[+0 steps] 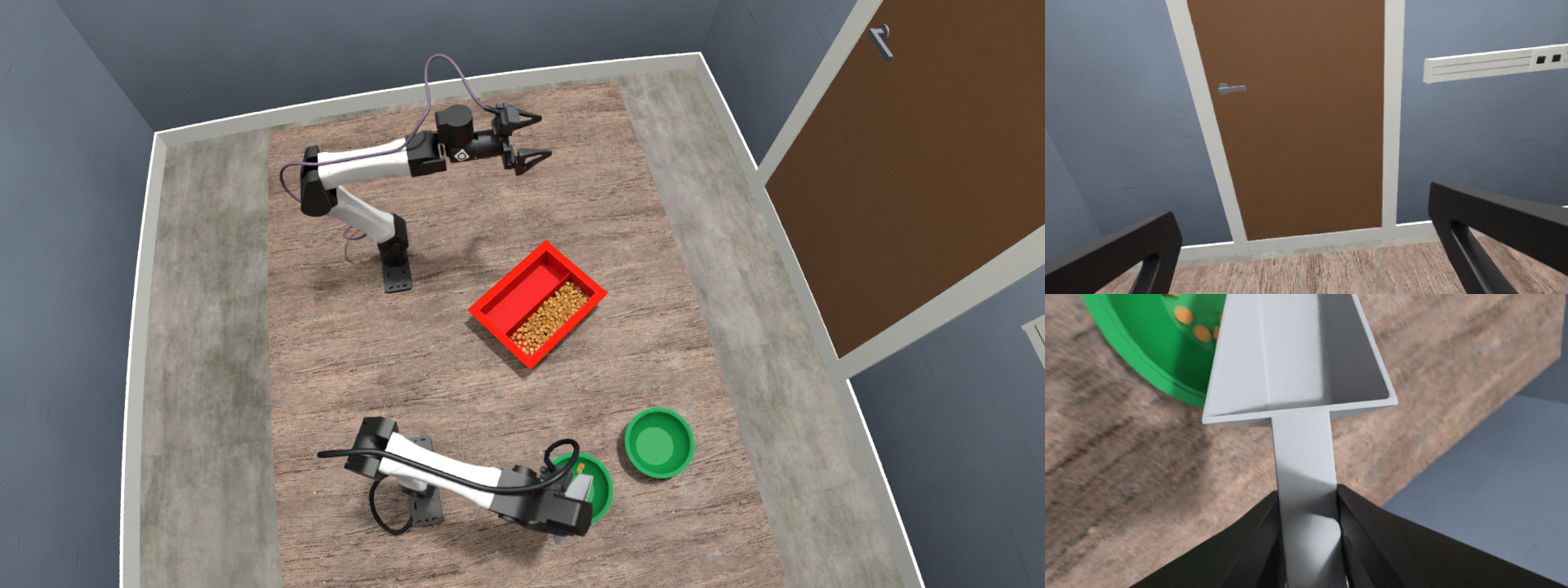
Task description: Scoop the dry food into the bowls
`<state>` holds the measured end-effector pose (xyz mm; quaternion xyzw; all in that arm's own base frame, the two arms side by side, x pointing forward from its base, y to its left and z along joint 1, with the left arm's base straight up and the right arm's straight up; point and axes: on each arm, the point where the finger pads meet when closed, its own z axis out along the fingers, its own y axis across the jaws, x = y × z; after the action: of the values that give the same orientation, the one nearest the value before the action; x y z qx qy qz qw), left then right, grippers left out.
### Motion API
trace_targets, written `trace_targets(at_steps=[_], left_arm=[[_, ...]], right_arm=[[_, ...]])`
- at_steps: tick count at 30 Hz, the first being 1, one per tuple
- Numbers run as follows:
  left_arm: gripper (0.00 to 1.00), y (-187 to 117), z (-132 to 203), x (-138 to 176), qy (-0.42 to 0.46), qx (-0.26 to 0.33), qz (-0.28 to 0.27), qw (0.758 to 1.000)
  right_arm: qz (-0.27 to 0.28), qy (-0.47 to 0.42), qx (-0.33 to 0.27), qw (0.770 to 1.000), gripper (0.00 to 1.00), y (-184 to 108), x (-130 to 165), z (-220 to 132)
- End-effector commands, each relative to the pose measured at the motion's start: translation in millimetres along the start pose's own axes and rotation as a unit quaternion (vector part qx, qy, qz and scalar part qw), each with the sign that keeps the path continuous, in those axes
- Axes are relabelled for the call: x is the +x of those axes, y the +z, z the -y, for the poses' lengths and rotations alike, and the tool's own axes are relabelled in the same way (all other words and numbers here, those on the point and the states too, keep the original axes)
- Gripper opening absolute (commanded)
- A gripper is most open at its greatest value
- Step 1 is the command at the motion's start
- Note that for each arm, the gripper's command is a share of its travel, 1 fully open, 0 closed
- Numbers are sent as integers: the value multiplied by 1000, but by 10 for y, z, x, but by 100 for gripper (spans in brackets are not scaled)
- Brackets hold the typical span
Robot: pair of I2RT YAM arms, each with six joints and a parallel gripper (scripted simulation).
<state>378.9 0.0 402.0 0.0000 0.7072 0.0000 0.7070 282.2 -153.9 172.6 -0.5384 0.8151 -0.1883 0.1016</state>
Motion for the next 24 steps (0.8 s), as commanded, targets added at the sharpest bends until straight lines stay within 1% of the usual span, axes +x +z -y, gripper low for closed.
trace_targets(at_steps=[1, 5, 6, 8, 9, 11, 12, 14, 15, 17, 19, 21, 22, 23, 24], left_arm=[[100, -30, 0, -106, -1, 0, 13, 1000], [100, -30, 0, -106, -1, 0, 13, 1000], [100, -30, 0, -106, -1, 0, 13, 1000], [100, -30, 0, -106, -1, 0, 13, 1000], [100, -30, 0, -106, -1, 0, 13, 1000], [100, -30, 0, -106, -1, 0, 13, 1000], [100, -30, 0, -106, -1, 0, 13, 1000], [100, -30, 0, -106, -1, 0, 13, 1000], [100, -30, 0, -106, -1, 0, 13, 1000], [100, -30, 0, -106, -1, 0, 13, 1000], [100, -30, 0, -106, -1, 0, 13, 1000], [100, -30, 0, -106, -1, 0, 13, 1000], [100, -30, 0, -106, -1, 0, 13, 1000], [100, -30, 0, -106, -1, 0, 13, 1000], [100, -30, 0, -106, -1, 0, 13, 1000]], right_arm=[[-17, 5, 31, 999, 0, -76, 140, 229], [-4, 2, 50, 999, 0, -189, 77, 273], [-1, 5, 30, 1000, 0, -69, 94, 238], [-3, 5, 42, 999, 0, -148, 91, 248], [1, 8, 21, 1000, 0, -73, 100, 199], [0, 6, 41, 999, 0, -147, 81, 247], [3, 9, 19, 1000, 0, -68, 101, 194], [1, 10, 36, 999, 0, -123, 103, 238], [5, 9, 16, 1000, 0, -60, 98, 188], [3, 9, 36, 999, 0, -131, 95, 237], [3, 9, 36, 999, 0, -131, 95, 237], [6, 10, 18, 1000, 0, -75, 100, 188], [5, 7, 33, 999, 0, -124, 88, 236], [9, 37, 18, 999, 0, -109, 101, 159], [11, 55, 22, 998, 0, -156, 97, 141]])
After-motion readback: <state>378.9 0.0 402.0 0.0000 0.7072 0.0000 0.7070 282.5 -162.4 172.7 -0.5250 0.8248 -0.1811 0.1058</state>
